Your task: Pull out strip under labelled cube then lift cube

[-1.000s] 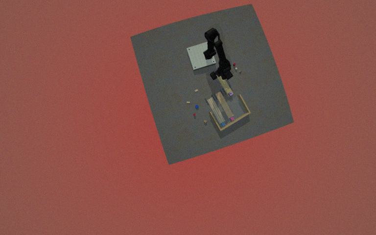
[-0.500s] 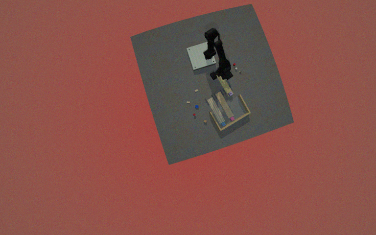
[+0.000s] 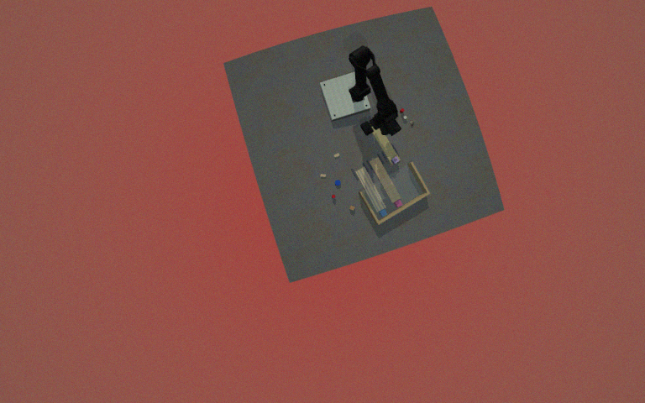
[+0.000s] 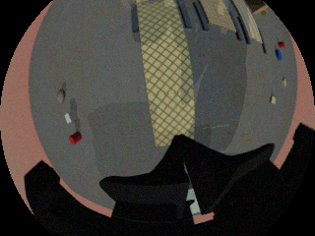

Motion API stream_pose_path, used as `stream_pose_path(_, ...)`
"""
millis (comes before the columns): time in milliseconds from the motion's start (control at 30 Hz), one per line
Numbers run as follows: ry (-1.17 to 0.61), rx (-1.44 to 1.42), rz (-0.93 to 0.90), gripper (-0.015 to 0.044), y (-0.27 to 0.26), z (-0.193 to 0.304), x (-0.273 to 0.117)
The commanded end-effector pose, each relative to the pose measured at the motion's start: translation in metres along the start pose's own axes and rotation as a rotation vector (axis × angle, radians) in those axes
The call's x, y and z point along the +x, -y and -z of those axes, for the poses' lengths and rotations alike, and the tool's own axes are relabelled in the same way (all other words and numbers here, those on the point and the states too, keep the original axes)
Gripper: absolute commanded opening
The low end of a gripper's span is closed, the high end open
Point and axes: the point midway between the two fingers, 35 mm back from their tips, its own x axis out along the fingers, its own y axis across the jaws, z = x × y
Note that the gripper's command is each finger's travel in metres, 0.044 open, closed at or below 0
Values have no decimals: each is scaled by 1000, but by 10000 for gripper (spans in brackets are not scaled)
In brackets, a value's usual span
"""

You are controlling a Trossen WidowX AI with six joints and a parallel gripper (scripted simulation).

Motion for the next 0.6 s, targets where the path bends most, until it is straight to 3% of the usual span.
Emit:
stream_pose_path(0, 14, 7, -4, 0, -1, -4, -16)
stream_pose_path(33, 14, 7, -4, 0, -1, -4, -16)
stream_pose_path(567, 18, -63, -3, 420, 3, -60, -18)
